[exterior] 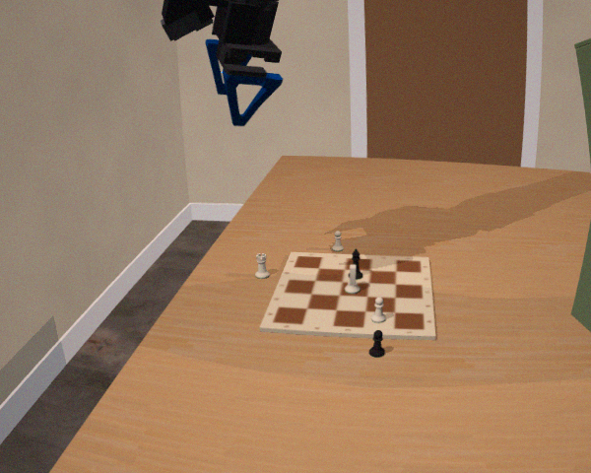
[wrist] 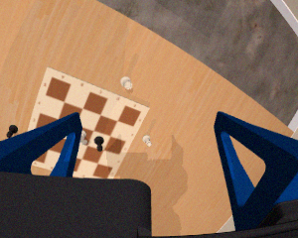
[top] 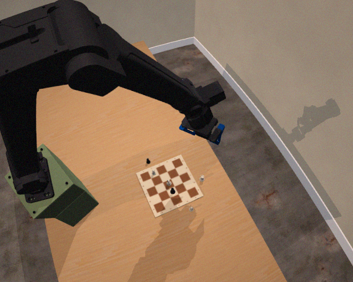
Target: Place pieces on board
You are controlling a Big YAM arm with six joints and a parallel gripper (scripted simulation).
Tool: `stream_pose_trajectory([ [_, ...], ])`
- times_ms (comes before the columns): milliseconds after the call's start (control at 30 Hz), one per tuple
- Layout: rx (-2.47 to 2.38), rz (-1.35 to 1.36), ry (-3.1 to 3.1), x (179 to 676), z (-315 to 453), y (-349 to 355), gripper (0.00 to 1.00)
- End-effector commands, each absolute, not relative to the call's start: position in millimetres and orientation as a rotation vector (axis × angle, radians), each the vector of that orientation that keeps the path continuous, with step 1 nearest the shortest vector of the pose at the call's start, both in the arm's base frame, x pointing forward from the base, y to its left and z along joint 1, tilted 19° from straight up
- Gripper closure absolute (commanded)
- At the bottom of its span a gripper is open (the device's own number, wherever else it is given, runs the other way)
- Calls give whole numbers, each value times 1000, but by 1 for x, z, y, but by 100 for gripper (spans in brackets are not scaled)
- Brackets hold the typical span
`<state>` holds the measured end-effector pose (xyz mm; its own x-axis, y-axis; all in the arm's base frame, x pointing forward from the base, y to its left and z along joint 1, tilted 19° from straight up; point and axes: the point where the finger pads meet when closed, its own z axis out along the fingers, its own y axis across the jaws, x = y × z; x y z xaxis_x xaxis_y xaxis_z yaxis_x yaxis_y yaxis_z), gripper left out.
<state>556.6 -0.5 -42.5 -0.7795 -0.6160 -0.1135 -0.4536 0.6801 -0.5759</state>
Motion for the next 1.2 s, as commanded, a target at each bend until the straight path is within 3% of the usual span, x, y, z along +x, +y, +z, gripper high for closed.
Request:
stream_pose_trajectory([
  [0, -846, -773, 2586, 559, -38, 1, 0],
  [567, -821, -772, 2568, 570, -29, 0, 0],
  [1033, -529, -499, 2969, 465, -116, -173, 0],
  [1167, -478, -506, 2931, 477, -96, -189, 0],
])
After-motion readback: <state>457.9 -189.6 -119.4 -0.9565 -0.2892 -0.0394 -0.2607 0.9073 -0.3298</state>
